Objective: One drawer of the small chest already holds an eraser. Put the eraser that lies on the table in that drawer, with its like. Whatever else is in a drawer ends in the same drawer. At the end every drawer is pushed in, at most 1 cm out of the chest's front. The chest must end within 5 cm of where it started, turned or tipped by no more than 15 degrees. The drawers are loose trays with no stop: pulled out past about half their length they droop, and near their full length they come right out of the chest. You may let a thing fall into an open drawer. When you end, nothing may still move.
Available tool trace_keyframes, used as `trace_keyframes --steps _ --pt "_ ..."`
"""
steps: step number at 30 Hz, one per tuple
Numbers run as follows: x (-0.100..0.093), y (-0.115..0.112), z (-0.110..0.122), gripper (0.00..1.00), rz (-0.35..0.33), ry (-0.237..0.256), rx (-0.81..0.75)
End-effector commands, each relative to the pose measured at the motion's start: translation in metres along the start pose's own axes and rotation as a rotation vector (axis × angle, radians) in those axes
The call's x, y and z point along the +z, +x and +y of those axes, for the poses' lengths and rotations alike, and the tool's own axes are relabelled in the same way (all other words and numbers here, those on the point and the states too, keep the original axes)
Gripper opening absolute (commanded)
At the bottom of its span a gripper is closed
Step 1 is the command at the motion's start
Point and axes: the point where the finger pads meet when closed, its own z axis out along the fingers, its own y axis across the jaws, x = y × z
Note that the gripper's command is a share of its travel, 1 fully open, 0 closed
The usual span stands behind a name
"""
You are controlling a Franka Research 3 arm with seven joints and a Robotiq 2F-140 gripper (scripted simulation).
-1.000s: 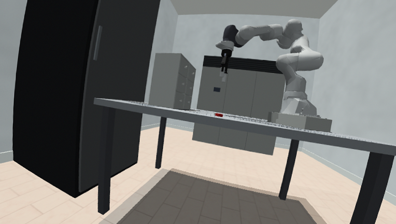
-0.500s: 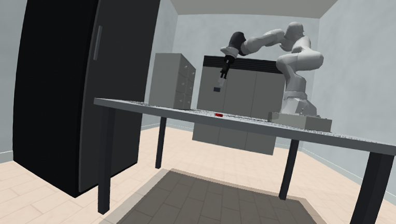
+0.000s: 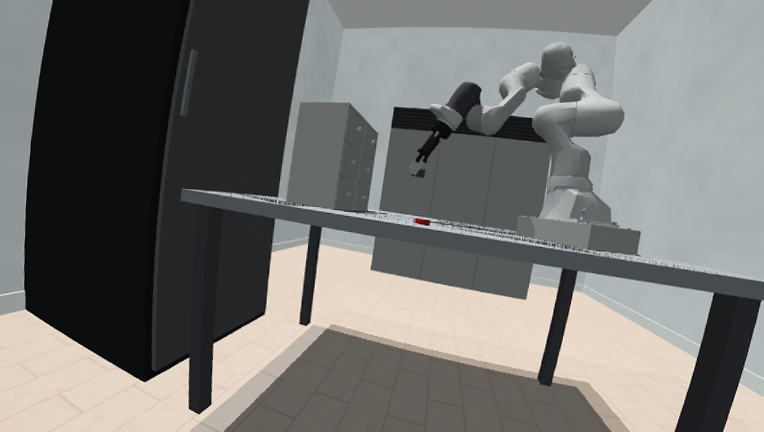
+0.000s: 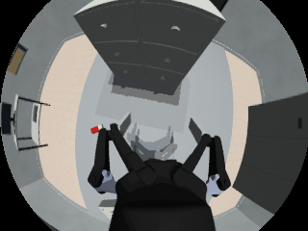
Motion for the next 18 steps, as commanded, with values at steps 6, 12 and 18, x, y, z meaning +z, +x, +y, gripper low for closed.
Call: trace_keyframes --steps 6,12,18 --pt "0.028 0.029 -0.008 1.00 0.300 -0.031 0.123" --pt "0.036 0.031 -0.007 1.00 0.353 -0.036 0.126" --pt "0.041 0.033 -0.007 1.00 0.387 -0.038 0.126"
